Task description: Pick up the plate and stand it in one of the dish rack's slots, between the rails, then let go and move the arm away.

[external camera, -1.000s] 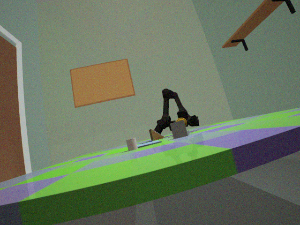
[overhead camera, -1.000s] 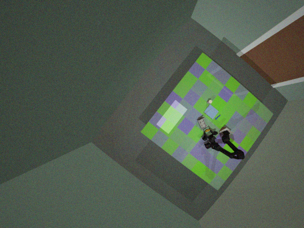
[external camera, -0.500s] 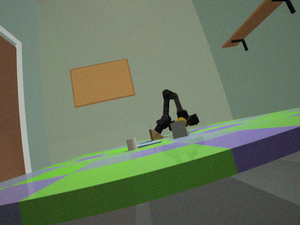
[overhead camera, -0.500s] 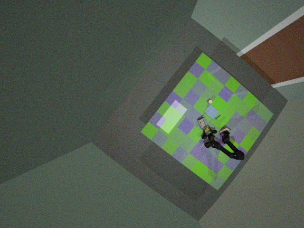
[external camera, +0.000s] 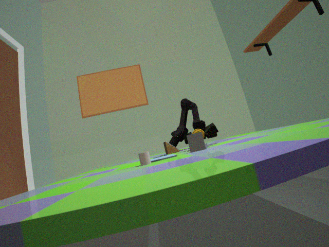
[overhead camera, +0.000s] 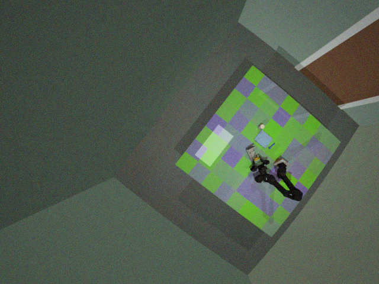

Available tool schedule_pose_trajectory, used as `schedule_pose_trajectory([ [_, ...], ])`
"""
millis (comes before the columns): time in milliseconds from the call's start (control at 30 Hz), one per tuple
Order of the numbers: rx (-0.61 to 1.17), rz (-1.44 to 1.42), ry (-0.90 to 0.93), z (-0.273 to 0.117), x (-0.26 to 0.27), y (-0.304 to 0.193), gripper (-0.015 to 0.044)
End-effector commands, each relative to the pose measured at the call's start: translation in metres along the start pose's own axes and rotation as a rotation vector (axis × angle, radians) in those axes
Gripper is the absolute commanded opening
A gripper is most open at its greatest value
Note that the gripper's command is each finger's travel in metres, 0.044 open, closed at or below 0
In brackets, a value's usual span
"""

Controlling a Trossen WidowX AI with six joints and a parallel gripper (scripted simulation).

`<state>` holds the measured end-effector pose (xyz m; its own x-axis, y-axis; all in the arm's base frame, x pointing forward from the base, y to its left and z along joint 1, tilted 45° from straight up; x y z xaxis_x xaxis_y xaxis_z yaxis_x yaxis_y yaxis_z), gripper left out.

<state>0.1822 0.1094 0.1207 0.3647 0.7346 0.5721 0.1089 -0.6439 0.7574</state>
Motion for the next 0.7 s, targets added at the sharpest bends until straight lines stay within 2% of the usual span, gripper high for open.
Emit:
schedule_pose_trajectory([
  [0, 0.002, -0.007, -0.001, 0.005, -0.002, -0.001, 0.0],
  [667, 0.008, -0.005, 0.0, 0.013, -0.003, -0.018, 0.0],
])
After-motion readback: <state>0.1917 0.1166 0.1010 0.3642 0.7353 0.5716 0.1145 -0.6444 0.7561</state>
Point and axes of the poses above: the point midway between the two fingers, 35 mm back from their tips, its own z axis out along the fingers, its own x axis across the jaws, y = z × x, the point moved 6 cm from there along -z, back along the fingers, and after that the axes turned 6 degrees about -z, right-handed, at the moved point
